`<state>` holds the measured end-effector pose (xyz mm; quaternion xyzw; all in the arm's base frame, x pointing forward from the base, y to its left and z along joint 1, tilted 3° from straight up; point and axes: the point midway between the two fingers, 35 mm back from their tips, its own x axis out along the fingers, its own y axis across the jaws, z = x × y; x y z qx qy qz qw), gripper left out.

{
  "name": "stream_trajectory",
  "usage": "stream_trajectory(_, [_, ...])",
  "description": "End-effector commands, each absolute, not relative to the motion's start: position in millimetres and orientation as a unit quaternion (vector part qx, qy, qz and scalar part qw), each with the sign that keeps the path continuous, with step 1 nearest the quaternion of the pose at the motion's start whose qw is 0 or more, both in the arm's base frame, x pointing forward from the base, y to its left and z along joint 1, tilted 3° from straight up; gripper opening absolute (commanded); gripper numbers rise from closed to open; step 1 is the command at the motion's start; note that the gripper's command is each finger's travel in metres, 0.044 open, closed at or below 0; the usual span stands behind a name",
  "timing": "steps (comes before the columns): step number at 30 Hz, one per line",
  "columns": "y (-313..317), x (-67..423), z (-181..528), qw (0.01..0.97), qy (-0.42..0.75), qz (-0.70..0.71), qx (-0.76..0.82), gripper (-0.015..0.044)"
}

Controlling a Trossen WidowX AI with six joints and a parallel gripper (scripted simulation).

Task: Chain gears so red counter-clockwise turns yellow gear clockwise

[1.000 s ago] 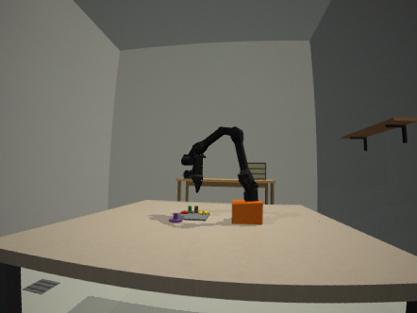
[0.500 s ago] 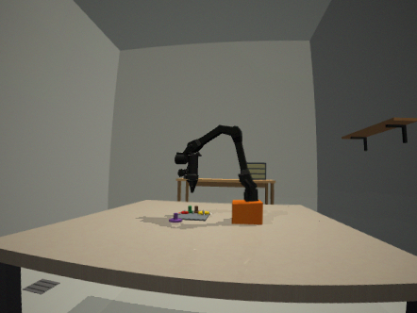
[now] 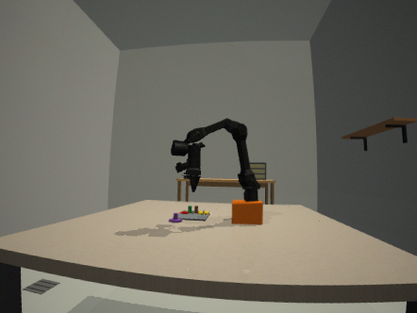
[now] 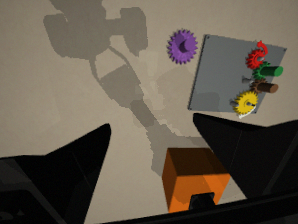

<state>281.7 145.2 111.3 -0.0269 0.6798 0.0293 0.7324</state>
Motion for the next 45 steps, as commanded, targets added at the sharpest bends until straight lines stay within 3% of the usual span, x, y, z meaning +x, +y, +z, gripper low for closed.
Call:
stream_trajectory(1, [185.6, 253.3, 116.3, 0.733, 0.679, 0.027, -0.026, 0.044])
stream_trajectory(6, [224.3, 216.8, 120.4, 0.734, 0.678, 0.028, -0.024, 0.044])
stream_trajectory(45, [224.3, 216.8, 120.4, 0.734, 0.678, 0.028, -0.024, 0.044])
